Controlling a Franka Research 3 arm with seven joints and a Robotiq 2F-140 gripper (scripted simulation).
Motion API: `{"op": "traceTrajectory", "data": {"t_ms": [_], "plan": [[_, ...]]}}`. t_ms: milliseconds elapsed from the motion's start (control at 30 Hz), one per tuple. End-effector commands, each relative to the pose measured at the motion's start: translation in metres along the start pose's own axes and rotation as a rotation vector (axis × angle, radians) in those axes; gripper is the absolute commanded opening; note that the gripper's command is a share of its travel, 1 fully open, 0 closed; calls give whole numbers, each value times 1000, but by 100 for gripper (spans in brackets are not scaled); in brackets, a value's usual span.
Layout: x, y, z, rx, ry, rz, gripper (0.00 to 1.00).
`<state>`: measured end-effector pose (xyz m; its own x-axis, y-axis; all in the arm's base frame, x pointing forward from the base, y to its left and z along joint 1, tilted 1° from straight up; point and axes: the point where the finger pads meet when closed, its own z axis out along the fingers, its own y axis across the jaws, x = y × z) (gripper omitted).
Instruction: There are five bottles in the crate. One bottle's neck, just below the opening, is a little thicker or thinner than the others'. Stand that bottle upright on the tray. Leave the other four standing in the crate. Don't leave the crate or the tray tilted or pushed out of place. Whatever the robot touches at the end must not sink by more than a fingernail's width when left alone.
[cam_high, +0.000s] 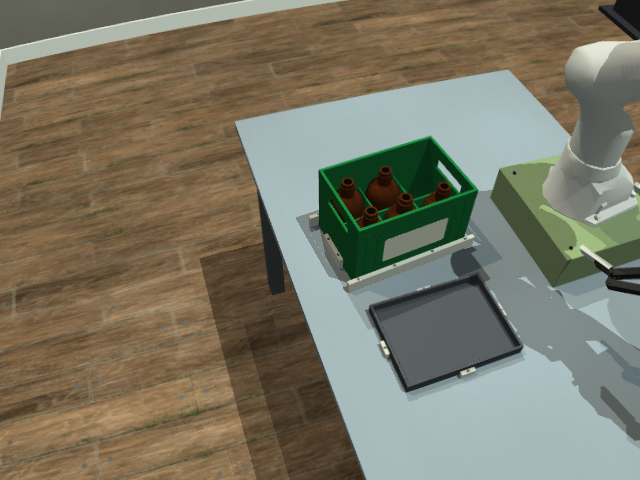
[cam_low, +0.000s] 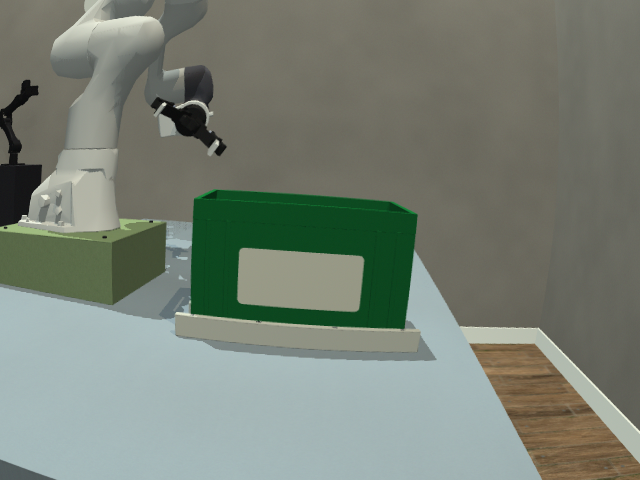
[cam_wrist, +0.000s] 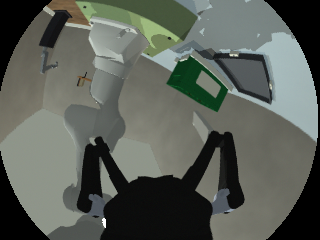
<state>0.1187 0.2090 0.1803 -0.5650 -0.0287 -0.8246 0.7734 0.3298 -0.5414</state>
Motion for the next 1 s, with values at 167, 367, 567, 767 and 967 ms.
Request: {"op": "traceTrajectory", "data": {"t_ms": [167,367,567,767,967], "plan": [[0,0,0,0,0,0,100],[0,0,0,0,0,0,100],[0,0,0,1,0,1,100],[-10,8,28,113,75,159,100],[-17,15,50,205,140,290,100]]}}
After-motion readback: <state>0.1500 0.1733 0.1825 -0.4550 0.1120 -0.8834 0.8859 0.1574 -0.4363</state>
